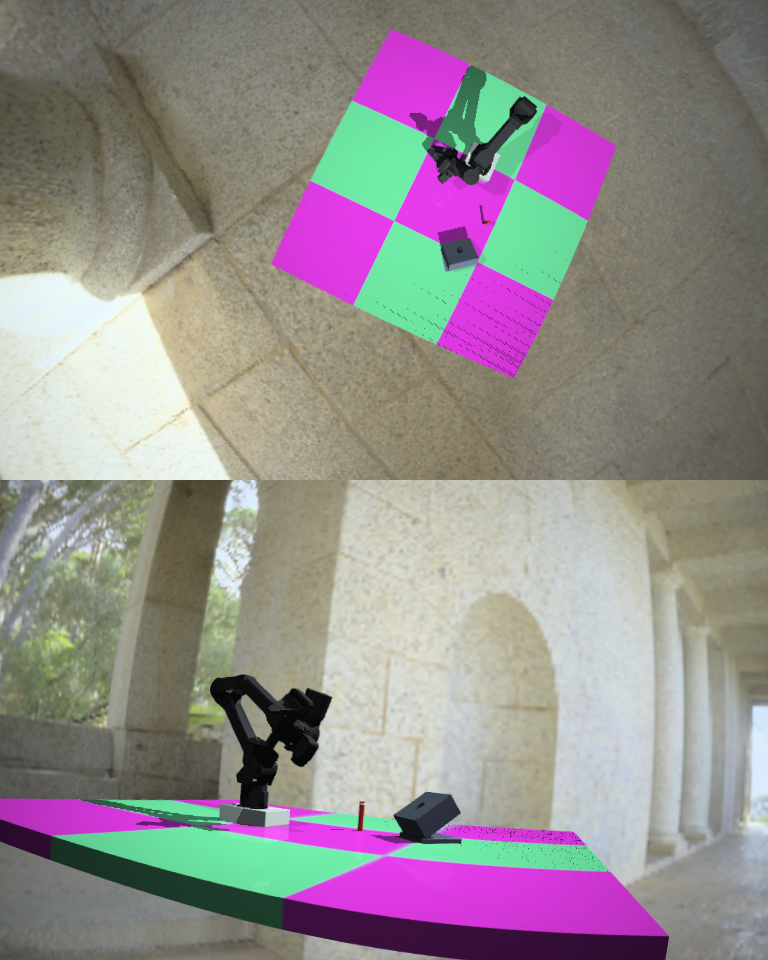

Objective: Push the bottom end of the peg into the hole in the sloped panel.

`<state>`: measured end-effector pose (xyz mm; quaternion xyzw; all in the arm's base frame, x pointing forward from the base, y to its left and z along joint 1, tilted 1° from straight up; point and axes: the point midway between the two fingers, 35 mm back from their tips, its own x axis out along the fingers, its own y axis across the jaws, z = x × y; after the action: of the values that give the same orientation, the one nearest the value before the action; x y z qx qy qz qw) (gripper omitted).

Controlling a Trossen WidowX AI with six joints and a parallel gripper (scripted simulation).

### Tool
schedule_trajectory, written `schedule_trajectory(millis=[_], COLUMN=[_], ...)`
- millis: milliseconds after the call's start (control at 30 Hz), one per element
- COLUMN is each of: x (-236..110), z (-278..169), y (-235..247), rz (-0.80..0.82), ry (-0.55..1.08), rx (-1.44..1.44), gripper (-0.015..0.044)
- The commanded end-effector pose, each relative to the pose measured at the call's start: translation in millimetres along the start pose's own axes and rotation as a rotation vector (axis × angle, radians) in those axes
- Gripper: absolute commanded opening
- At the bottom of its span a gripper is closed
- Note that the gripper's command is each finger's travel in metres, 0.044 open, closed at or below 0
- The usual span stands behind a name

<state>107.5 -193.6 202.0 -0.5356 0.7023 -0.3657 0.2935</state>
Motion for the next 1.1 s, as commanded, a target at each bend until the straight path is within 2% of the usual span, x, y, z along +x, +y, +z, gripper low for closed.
schedule_trajectory(millis=[0, 33, 533, 1067], x=[0, -1, -44, -121], z=[1, 3, 78, 141], y=[-1, -2, -41, -49], rz=[-0.002, -0.007, -0.055, 0.107], ry=[-0.005, -0.018, -0.445, -0.865], rx=[0.001, 0.006, 0.125, 0.191], gripper=[0.0426, 0.044, 0.044, 0.044])
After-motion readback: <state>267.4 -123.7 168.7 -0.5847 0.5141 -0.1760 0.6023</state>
